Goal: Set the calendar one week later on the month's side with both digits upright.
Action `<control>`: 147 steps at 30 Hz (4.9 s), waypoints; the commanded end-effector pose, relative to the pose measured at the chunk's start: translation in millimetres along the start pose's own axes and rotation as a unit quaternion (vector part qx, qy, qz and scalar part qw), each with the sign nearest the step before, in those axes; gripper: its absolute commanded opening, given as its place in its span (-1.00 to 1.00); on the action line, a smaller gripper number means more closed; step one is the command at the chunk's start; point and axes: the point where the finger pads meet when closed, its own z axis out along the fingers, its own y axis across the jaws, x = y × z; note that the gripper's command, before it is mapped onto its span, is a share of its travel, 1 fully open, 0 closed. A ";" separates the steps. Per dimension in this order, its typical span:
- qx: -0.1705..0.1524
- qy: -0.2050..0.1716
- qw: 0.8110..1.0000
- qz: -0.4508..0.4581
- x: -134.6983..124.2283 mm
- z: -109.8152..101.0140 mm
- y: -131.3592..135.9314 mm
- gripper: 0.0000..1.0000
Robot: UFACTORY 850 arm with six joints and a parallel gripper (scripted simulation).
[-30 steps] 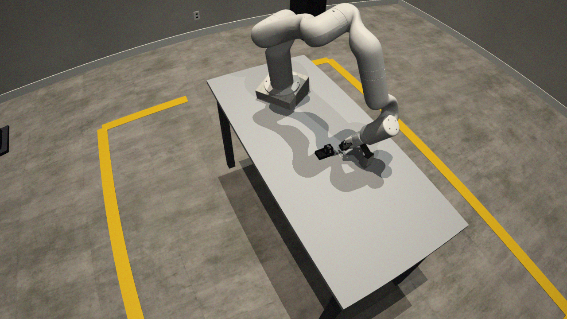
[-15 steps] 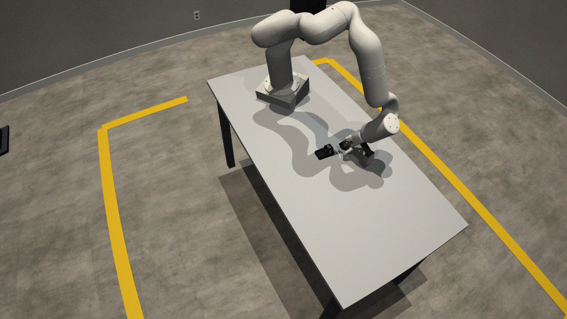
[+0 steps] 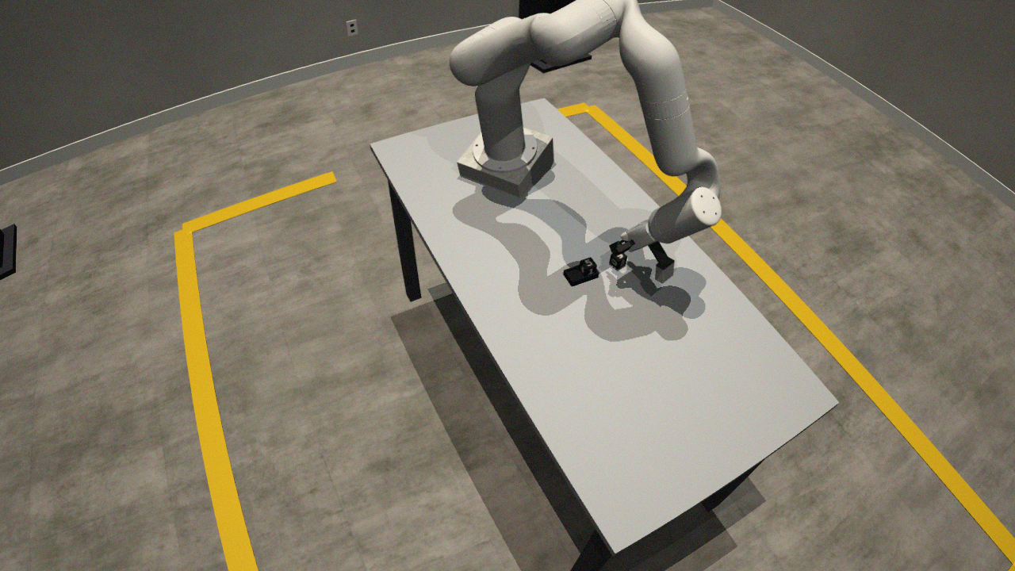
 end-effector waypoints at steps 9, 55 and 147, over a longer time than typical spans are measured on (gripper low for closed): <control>0.000 0.001 1.000 0.000 -10.1 -16.0 0.0 0.42; -0.002 0.299 0.954 0.001 -18.1 -13.9 1.0 0.42; 0.000 0.302 0.953 0.001 -15.4 -3.3 0.0 -0.01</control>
